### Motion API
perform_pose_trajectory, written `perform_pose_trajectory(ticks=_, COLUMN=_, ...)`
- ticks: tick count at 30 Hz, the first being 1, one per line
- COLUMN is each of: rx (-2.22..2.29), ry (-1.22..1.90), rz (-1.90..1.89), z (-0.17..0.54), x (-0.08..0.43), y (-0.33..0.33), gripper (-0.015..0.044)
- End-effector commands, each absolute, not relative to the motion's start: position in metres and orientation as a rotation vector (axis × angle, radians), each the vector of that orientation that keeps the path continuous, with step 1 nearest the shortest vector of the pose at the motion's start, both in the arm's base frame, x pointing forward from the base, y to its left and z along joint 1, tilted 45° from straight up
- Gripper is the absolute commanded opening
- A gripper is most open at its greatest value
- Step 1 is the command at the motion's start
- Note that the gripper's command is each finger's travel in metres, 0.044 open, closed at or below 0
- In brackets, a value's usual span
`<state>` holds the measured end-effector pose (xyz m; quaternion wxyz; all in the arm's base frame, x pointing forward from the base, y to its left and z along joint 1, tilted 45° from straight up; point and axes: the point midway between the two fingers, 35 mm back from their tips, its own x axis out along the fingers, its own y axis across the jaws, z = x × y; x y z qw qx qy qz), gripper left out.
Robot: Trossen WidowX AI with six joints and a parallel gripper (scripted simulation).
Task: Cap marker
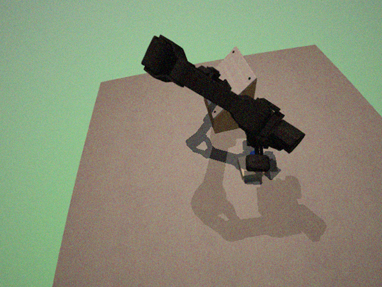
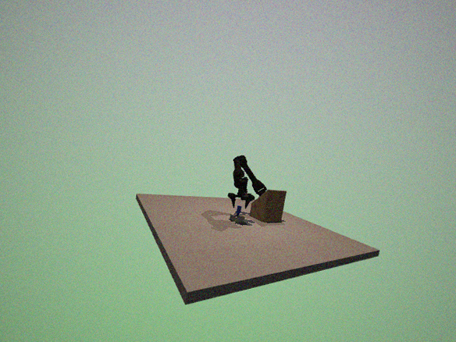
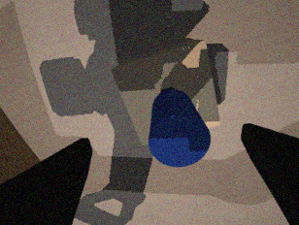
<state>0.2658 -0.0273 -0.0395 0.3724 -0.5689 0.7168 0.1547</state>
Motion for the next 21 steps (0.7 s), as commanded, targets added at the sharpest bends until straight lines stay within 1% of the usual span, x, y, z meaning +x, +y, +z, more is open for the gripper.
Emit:
perform_pose_trajectory(ticks=1, rx=-1.461, ry=1.797, rz=0.390, z=-0.0053, x=0.2733, y=0.0088, gripper=0.0440)
perform_pose_trajectory(ticks=6, rx=-1.461, ry=1.798, rz=0.390, z=-0.0028, x=0.2730, y=0.0110, gripper=0.0440)
perform_pose_trajectory(ticks=8, rx=-1.419, ry=1.794, rz=0.332, z=-0.0032, x=0.2730, y=0.0108, gripper=0.0387)
perform_pose_trajectory(ticks=13, rx=-1.092, ry=1.728, rz=-0.084, z=-0.0063, x=0.2728, y=0.0093, gripper=0.0256)
perform_pose_trajectory(ticks=21, rx=-0.532, ry=1.493, rz=-0.674, z=-0.0113, x=0.2725, y=0.0068, gripper=0.0046)
